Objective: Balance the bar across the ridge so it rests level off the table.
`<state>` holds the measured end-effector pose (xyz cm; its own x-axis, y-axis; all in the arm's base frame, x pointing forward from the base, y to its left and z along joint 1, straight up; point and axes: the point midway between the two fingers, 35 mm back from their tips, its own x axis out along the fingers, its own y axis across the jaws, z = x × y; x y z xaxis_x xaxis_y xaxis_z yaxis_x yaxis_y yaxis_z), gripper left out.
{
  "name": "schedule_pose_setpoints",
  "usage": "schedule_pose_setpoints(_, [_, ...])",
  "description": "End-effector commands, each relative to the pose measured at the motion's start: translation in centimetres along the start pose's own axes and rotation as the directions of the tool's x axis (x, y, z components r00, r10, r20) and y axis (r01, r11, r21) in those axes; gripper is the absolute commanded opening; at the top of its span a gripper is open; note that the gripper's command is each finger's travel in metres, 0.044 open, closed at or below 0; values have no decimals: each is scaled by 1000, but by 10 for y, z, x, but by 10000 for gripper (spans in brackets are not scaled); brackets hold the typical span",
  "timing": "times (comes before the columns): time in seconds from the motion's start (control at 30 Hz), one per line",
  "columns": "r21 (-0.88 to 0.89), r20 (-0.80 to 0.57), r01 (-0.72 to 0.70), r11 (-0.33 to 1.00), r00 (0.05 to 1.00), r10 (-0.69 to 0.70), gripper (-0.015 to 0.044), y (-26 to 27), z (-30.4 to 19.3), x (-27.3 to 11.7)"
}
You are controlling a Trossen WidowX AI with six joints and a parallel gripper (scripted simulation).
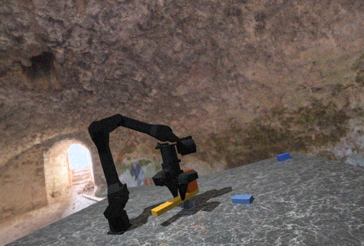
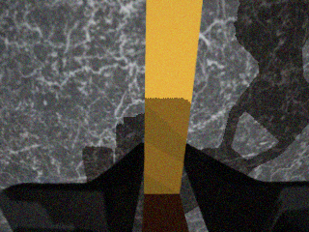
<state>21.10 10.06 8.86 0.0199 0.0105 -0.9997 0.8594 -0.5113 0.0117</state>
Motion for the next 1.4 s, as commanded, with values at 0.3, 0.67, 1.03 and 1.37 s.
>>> schedule_pose_setpoints(0.3, [0,0,0,1000,1000,0,168,0,0,0])
schedule_pose_setpoints(0.67, [0,0,0,1000,1000,0,171,0,0,0])
schedule_pose_setpoints(1.03, [0,0,0,1000,1000,0,173,0,0,0])
schedule_pose_setpoints(1.37, [0,0,0,1000,1000,0,185,0,0,0])
